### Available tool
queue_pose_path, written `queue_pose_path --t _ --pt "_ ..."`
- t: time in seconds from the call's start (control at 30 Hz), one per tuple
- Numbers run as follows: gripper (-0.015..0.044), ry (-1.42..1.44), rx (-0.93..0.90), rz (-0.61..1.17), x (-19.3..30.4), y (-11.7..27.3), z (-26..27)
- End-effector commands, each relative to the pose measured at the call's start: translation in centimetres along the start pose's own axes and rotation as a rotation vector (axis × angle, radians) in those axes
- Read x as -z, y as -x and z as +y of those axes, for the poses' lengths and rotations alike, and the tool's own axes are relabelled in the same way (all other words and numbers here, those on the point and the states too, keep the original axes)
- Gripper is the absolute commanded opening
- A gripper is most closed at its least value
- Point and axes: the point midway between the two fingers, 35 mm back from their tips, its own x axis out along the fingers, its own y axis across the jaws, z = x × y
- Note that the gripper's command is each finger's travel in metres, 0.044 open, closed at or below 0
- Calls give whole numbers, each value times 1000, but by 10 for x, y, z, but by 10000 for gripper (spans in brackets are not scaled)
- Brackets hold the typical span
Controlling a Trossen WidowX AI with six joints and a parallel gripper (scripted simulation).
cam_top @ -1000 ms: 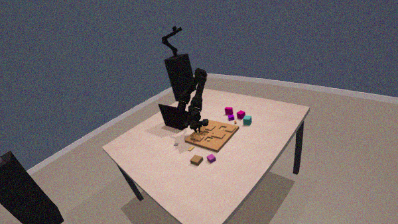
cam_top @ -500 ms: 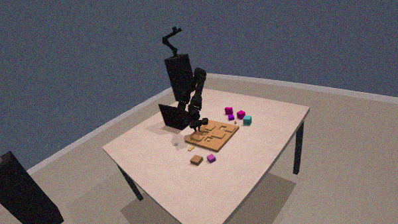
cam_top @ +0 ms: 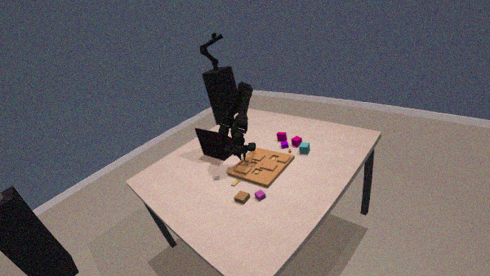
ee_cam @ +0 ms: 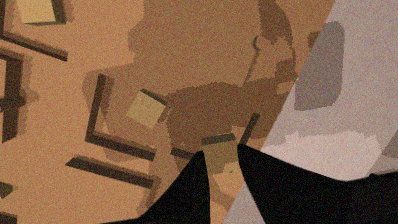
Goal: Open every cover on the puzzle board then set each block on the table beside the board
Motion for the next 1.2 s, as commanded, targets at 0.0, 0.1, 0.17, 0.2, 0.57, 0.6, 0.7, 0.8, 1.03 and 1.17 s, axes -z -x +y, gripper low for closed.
queue_pose_path --t 0.0,0.1,0.17,0.2,0.57,0.6,0.7,0.8,1.03,1.17 --pt "80 5 -1 -9 -2 7 1" --pt "80 5 -2 -9 -2 11 1" --pt "80 5 -2 -8 -2 14 1" --pt "80 5 -2 -8 -1 15 1" --pt "80 4 -1 -10 -3 37 1" --pt "80 4 -1 -10 -3 40 1" --pt "80 4 -1 -10 -2 47 1" --pt "80 4 -1 -10 -2 55 1" --pt "80 4 0 -11 -1 66 2" --pt "80 1 6 -19 3 68 13"
